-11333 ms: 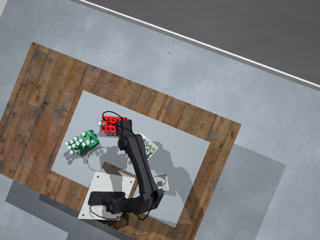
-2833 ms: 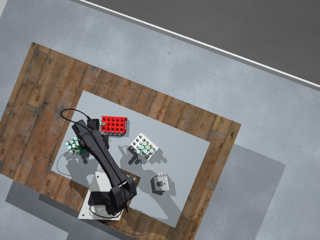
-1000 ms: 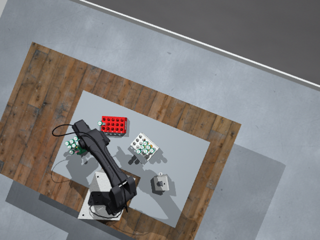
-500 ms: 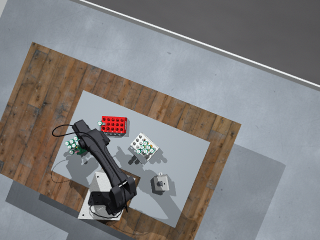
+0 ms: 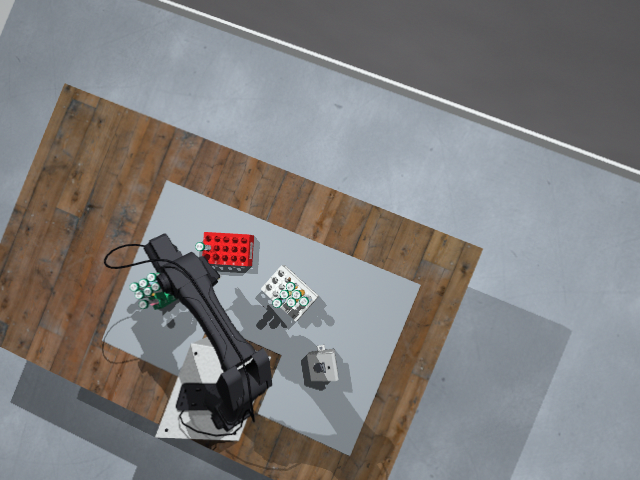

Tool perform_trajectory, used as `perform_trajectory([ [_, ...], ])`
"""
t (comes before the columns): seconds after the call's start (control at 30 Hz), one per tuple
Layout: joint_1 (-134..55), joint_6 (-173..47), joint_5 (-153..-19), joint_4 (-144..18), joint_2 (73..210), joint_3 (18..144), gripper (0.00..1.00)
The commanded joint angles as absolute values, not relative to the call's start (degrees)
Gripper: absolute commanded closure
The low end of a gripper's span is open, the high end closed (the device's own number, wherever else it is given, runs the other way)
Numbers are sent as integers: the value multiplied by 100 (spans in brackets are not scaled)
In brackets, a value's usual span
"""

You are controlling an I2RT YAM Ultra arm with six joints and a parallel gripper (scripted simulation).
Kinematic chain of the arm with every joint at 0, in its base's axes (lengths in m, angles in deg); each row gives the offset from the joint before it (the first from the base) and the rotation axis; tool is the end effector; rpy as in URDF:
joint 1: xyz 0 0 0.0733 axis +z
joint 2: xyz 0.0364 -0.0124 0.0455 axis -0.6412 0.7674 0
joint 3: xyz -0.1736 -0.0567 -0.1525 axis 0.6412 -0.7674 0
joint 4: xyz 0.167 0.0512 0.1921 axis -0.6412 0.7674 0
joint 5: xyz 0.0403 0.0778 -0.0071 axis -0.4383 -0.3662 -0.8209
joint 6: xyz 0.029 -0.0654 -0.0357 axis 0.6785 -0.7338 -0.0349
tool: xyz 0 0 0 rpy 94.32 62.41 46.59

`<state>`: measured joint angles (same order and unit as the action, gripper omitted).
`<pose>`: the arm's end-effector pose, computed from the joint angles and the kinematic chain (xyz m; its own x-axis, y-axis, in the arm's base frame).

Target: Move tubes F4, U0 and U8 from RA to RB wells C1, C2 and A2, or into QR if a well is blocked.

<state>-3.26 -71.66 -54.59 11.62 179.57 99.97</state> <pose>0.2863 0.1687 0.0448 -0.5174 -0.5565 0.6501 -0.8515 0.4108 -0.3259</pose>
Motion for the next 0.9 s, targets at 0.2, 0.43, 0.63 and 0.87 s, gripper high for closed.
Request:
perform_trajectory([
  [0.2, -415, -7333, -5329, 1338, 18217, 10578, 100],
  [0.43, -367, -7386, -5299, 1418, 18366, 10853, 100],
  [0.63, -484, -7452, -5262, 1508, 18575, 11175, 100],
  [0.87, -591, -7525, -5222, 1636, 18815, 11586, 100],
])
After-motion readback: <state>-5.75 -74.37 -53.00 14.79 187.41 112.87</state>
